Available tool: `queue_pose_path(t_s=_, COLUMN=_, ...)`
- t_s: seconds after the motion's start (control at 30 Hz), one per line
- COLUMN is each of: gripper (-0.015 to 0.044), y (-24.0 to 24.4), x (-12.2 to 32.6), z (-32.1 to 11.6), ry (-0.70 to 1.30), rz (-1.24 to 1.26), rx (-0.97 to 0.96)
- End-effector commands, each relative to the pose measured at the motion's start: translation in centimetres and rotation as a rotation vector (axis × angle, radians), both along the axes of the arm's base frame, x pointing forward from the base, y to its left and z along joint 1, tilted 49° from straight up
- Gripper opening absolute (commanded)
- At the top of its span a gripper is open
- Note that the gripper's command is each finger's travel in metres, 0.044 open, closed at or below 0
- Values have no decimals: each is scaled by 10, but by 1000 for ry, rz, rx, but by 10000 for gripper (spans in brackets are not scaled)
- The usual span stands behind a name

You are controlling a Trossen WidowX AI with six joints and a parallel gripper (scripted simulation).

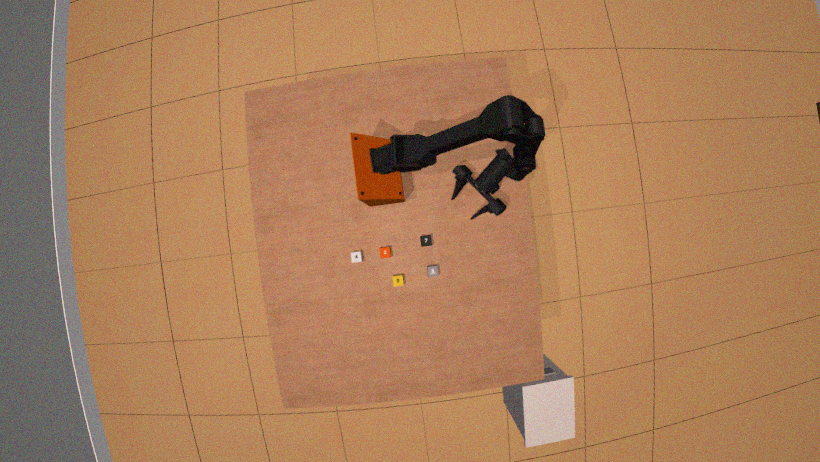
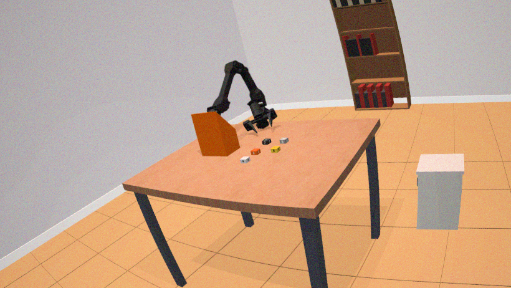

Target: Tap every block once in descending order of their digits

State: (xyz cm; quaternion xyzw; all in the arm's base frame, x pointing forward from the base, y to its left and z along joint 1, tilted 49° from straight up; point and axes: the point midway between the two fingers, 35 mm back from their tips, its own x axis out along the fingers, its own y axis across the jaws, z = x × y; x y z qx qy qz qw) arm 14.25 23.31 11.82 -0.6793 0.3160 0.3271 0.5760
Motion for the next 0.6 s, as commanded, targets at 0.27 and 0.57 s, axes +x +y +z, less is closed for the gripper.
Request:
queue_pose_path(t_s=0.27, gripper=400, y=-50, x=76, z=-48, ry=275, rz=-363, rx=-4)
queue_pose_path(t_s=0.57, gripper=400, y=-112, x=115, z=-96, ry=554, rz=-656, rx=73)
